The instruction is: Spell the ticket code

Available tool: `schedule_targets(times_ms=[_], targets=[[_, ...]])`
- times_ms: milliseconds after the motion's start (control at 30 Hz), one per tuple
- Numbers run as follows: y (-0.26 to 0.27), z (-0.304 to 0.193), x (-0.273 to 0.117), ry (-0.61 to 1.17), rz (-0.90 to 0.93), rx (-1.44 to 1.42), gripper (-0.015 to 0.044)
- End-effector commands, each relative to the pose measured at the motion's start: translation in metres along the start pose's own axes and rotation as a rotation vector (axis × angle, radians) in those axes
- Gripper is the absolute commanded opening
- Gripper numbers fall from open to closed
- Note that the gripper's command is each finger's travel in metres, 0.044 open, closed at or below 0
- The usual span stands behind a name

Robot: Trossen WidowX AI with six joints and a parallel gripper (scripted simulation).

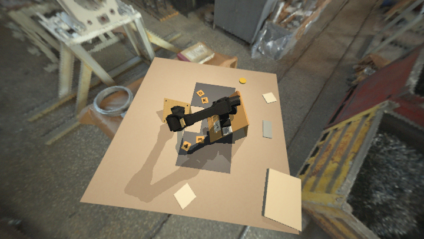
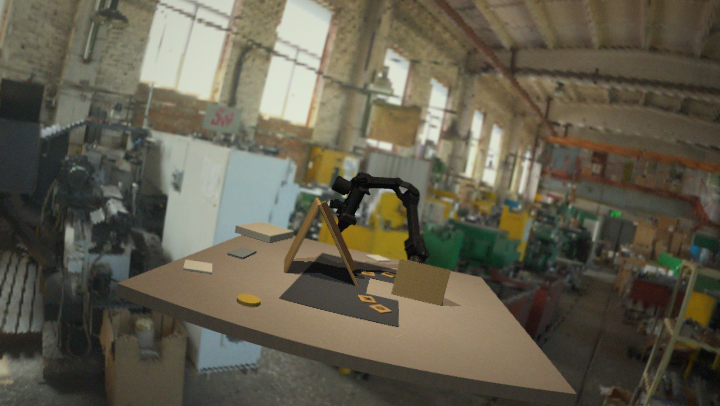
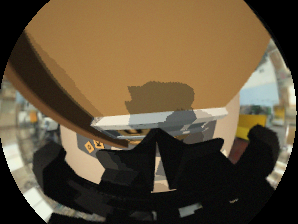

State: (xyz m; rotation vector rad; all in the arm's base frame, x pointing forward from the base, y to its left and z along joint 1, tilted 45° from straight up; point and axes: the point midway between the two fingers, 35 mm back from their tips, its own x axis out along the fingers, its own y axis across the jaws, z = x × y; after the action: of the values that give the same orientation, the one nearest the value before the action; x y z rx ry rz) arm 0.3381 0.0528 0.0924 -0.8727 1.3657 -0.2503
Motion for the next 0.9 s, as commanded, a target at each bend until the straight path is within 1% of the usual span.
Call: schedule_targets(times_ms=[0, 867], targets=[[0.0016, -0.0007, -0.0005, 0.001, -0.003, 0.001, 0.0000], [0.0107, -0.0009, 0.0001, 0.001, -0.003, 0.001, 0.0000]])
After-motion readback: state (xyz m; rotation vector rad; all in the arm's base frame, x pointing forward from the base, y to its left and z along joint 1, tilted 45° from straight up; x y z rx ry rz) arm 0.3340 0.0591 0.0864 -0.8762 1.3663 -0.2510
